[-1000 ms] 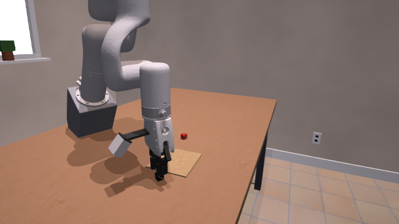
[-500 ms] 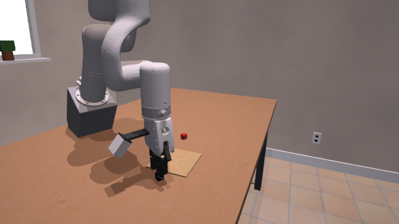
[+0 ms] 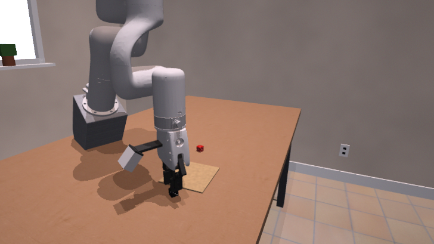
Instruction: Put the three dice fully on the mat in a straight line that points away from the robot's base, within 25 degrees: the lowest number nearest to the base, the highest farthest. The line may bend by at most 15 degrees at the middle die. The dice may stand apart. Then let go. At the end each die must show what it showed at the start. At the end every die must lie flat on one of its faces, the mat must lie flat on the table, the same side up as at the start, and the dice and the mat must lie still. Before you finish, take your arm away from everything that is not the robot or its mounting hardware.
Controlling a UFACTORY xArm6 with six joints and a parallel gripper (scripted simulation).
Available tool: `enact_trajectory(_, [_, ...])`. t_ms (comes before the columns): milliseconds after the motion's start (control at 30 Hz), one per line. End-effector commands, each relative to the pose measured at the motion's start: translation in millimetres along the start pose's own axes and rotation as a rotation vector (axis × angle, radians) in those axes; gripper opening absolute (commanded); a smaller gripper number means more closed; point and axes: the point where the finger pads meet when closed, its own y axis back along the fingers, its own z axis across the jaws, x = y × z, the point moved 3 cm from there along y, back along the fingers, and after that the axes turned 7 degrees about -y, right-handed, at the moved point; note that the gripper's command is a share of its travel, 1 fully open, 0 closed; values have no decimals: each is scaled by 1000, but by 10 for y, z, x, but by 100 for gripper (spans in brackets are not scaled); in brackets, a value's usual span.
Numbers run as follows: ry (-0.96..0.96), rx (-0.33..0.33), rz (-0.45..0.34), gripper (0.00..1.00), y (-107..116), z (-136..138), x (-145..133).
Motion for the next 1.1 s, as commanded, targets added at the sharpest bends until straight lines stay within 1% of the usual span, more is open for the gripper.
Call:
enact_trajectory(0, [0, 3, -1, 36, 6, -10, -4])
enact_trajectory(333, [0, 3, -1, 36, -5, -10, -3])
enact_trajectory(733, [0, 3, -1, 36, -180, -10, -4])
enact_trajectory(1067, [0, 3, -1, 36, -228, -11, -4])
